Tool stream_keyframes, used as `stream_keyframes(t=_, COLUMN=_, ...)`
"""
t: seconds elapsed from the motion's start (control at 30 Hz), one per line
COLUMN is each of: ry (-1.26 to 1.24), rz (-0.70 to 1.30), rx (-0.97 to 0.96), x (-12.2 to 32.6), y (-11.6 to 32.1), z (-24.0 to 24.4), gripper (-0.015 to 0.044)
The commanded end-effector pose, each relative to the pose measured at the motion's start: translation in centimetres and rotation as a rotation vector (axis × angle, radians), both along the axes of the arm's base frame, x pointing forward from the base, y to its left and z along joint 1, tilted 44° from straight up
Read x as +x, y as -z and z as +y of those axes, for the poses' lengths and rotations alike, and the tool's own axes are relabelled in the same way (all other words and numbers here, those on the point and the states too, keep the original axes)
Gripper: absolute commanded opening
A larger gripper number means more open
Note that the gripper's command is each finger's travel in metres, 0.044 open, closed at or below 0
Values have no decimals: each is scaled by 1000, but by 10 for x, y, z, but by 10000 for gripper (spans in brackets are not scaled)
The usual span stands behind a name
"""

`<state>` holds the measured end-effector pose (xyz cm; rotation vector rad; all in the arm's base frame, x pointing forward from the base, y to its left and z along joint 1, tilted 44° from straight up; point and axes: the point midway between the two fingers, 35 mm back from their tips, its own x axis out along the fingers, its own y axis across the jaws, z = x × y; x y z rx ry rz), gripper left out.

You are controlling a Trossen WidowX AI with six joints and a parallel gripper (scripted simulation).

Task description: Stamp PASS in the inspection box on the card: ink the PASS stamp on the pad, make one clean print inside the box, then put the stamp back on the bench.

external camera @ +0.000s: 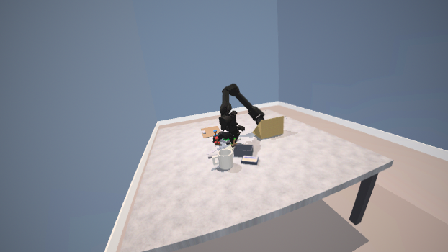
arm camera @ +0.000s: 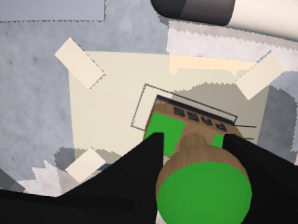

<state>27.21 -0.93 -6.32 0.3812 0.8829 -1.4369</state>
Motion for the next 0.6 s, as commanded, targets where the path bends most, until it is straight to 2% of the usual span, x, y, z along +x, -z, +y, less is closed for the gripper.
stream_keyframes(t=0.0, ry=-2, rz=-10, rx=1, x=2, y=-3, z=3, gripper=0)
stream_keyframes(t=0.57, ry=-2, rz=-10, rx=2, x=4, y=-9, z=9, gripper=0)
